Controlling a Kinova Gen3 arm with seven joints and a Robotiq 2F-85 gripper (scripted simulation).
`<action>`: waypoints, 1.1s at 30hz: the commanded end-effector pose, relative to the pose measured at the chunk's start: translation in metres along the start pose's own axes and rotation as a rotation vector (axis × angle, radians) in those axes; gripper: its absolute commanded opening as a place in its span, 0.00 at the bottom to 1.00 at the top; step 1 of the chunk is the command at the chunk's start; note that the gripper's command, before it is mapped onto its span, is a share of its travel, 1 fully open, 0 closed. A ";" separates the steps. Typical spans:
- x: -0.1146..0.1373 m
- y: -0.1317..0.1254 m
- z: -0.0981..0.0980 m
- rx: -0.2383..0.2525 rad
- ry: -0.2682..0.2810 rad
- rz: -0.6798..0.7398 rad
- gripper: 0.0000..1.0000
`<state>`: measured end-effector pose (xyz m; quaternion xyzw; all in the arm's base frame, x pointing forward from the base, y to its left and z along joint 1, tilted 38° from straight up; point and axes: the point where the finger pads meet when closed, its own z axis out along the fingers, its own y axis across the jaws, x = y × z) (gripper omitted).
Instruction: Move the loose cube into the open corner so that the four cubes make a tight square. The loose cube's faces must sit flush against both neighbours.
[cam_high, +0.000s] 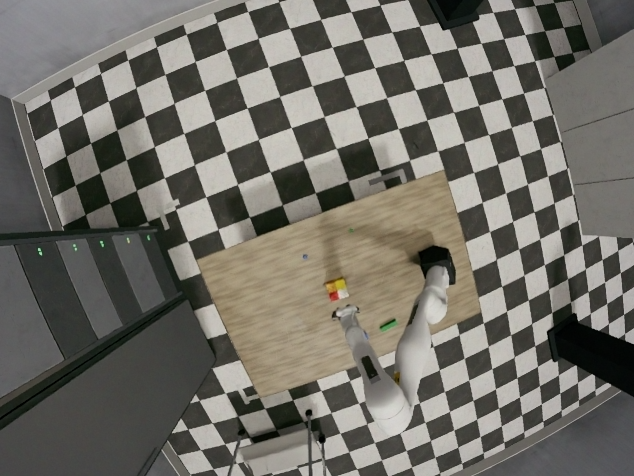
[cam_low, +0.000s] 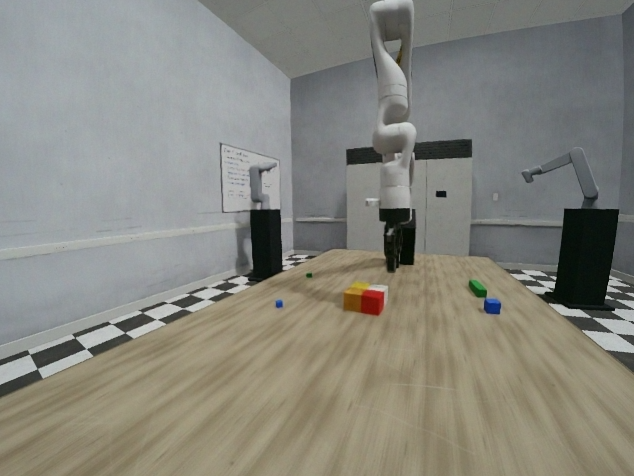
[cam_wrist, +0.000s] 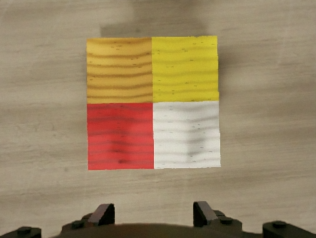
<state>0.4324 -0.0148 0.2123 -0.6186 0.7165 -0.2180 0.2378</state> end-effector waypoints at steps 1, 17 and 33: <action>0.000 0.000 0.000 0.001 0.000 0.000 0.52; 0.000 0.000 0.010 0.001 0.001 0.000 0.52; 0.000 0.000 0.042 0.001 0.001 0.000 0.52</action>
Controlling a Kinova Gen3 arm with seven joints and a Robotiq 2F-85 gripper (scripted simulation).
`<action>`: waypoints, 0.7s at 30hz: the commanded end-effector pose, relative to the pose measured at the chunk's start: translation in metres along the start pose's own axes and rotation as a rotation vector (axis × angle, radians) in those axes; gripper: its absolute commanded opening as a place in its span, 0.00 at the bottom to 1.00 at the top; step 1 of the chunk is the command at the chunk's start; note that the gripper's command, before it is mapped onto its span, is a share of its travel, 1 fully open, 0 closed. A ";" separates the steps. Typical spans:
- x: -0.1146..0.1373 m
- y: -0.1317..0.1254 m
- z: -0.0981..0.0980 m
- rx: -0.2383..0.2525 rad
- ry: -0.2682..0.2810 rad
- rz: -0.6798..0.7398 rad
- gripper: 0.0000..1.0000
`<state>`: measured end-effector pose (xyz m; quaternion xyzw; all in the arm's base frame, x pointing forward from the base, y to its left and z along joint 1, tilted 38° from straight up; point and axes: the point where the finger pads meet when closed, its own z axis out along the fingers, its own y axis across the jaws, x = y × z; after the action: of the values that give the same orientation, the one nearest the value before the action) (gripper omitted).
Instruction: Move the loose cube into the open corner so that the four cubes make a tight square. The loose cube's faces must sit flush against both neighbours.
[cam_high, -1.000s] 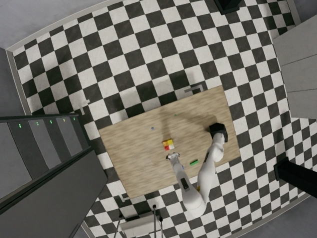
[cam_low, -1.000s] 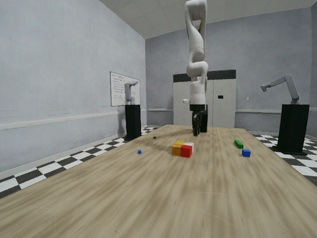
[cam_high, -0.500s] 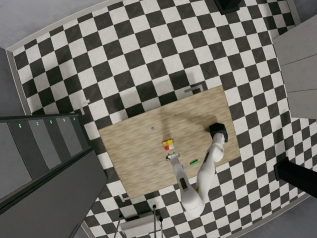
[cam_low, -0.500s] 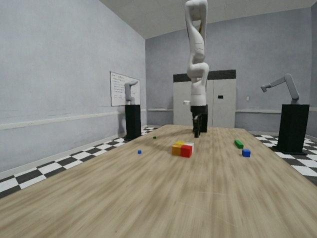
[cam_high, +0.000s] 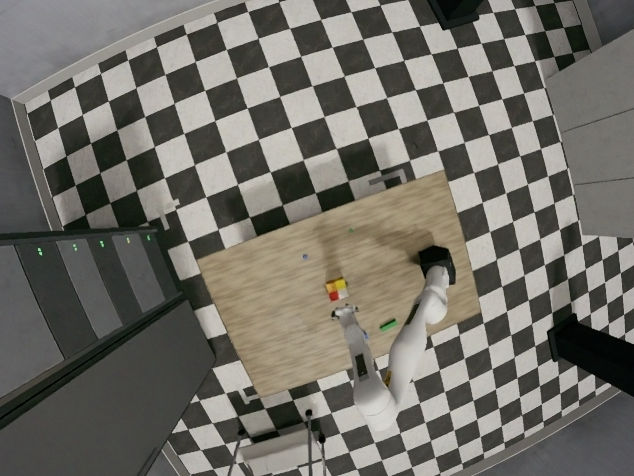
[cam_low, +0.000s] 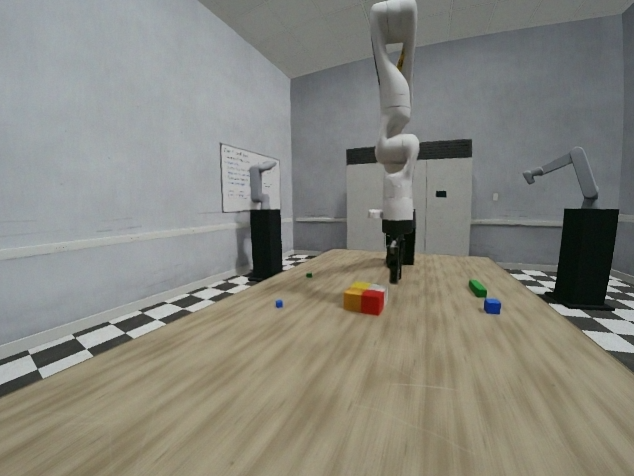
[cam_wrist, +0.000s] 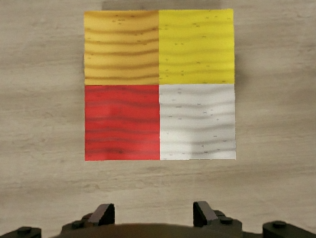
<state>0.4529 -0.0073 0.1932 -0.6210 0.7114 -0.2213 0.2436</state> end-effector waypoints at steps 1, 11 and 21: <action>0.009 0.004 0.019 -0.012 0.009 0.009 0.52; 0.009 0.004 0.050 -0.012 0.009 0.009 0.52; 0.009 0.004 0.065 -0.012 0.009 0.009 0.52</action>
<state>0.4893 -0.0138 0.1443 -0.6185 0.7144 -0.2203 0.2419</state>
